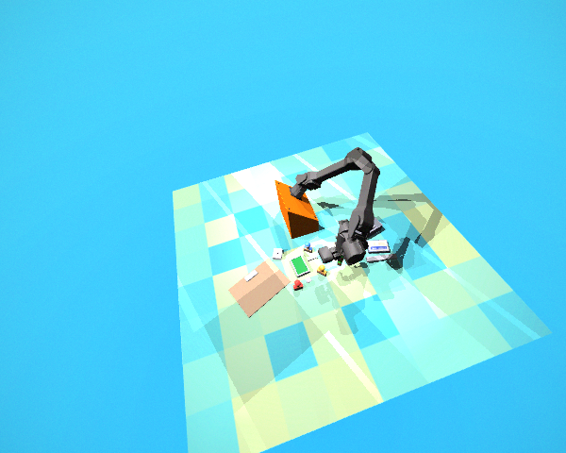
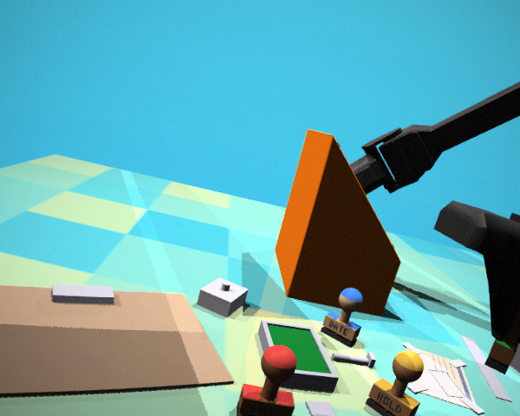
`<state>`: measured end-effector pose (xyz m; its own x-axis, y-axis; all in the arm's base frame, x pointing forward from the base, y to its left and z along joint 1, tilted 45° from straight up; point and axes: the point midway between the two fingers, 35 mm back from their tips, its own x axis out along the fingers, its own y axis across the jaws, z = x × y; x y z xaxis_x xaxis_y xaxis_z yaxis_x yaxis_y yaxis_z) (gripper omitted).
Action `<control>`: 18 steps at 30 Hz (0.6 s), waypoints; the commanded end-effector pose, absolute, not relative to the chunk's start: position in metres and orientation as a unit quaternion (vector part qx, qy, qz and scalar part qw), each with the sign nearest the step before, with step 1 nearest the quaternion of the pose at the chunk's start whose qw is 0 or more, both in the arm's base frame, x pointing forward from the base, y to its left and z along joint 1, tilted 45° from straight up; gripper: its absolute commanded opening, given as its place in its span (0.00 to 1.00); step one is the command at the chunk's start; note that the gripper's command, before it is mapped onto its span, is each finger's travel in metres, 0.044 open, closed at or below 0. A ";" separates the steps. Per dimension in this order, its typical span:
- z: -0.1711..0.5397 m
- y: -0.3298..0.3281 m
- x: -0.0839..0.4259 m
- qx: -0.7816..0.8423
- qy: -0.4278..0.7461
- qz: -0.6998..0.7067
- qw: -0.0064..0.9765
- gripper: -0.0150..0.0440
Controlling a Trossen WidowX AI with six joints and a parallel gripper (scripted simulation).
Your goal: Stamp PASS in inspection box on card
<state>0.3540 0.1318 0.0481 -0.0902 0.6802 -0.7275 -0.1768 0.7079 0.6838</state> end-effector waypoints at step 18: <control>-0.064 0.013 0.315 0.192 0.665 0.336 0.639 0.25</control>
<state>0.3251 0.0236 -0.0507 -0.0987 0.6791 -0.7273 -0.1740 0.7079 0.6846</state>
